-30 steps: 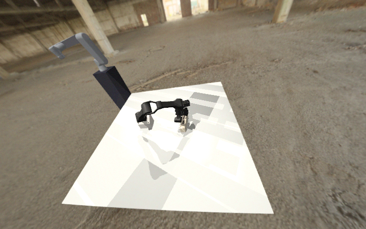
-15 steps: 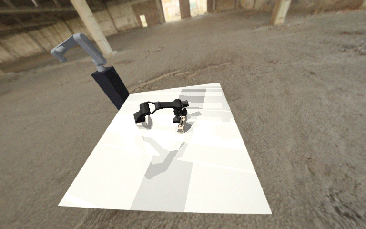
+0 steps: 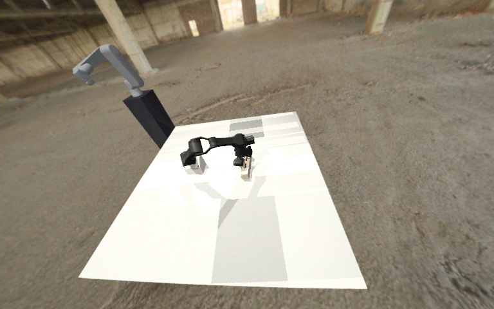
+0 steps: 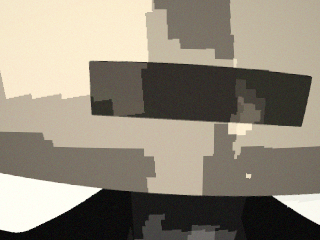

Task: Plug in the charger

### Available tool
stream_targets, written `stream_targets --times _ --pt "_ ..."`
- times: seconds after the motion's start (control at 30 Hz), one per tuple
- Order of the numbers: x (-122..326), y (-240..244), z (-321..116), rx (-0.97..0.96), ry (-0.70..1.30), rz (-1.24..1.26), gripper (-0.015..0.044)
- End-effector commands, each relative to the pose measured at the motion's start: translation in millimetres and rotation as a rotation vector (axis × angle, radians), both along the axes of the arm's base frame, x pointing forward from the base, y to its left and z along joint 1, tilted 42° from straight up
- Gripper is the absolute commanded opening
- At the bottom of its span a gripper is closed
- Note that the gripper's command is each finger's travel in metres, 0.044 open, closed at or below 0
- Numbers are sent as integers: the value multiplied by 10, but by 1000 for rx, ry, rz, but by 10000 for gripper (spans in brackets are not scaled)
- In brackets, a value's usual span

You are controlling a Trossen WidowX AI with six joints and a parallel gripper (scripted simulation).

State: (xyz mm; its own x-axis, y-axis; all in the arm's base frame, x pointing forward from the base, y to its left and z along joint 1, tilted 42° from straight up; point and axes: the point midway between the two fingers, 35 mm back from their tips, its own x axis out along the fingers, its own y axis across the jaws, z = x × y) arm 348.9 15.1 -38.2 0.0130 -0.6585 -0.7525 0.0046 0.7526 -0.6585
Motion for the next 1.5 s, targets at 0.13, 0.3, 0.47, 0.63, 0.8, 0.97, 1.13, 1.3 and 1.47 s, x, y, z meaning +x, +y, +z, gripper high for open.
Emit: stream_targets --times 0.13,0.3,0.47,0.63,0.8,0.97,1.13,1.3,1.47 --pt "5 2 0 0 -3 0 289" --pt "5 2 -1 0 -3 0 420" --pt "-4 2 -1 1 -5 1 440" --pt "-18 1 -3 1 -8 1 440" --pt "-32 1 -5 2 -11 1 440" --pt "-46 0 -6 2 -15 1 440" --pt "-60 0 -8 2 -18 2 440" --pt "-74 -1 -9 3 -21 2 440" --pt "-88 -1 -11 3 -24 2 440"
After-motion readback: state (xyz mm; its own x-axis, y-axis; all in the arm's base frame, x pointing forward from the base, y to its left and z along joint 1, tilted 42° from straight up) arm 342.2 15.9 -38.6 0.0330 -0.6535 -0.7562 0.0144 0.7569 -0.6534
